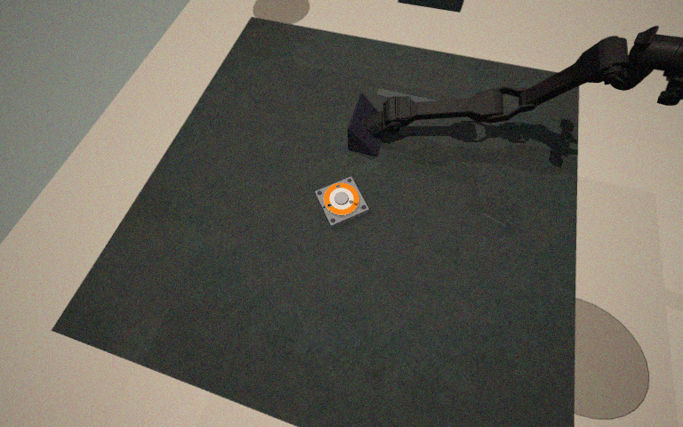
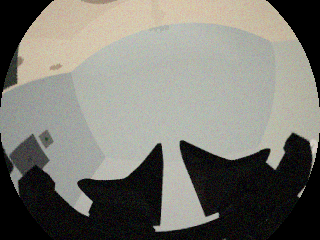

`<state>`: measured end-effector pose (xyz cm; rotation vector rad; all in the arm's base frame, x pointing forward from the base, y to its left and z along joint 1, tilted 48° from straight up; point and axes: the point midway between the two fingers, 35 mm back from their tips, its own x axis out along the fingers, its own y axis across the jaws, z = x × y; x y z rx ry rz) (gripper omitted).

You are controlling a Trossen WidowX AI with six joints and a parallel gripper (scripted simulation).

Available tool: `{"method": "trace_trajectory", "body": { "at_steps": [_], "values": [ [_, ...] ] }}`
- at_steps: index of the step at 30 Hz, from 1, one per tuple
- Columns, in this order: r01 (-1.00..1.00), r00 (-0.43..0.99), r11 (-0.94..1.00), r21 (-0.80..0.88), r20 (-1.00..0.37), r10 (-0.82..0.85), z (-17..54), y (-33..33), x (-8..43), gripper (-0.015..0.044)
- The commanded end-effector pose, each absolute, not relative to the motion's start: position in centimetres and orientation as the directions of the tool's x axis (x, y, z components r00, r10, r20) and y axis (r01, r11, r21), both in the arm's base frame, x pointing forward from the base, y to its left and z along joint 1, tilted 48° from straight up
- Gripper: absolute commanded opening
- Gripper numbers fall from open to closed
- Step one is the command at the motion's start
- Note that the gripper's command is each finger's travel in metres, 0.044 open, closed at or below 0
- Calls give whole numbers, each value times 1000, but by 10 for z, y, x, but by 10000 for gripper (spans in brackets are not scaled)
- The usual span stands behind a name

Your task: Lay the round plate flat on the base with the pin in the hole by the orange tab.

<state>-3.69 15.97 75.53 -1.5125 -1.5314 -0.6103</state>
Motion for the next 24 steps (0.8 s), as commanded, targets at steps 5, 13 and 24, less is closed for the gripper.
{"method": "trace_trajectory", "body": {
  "at_steps": [5, 13, 24],
  "values": [
    [873, 321, 283, -396, 906, 276, 768, 47, 44, 0],
    [769, 511, 385, -511, 853, 111, 742, -34, 125, 0],
    [546, 766, 606, -578, 637, -83, 665, -119, 239, 0]
  ]
}}
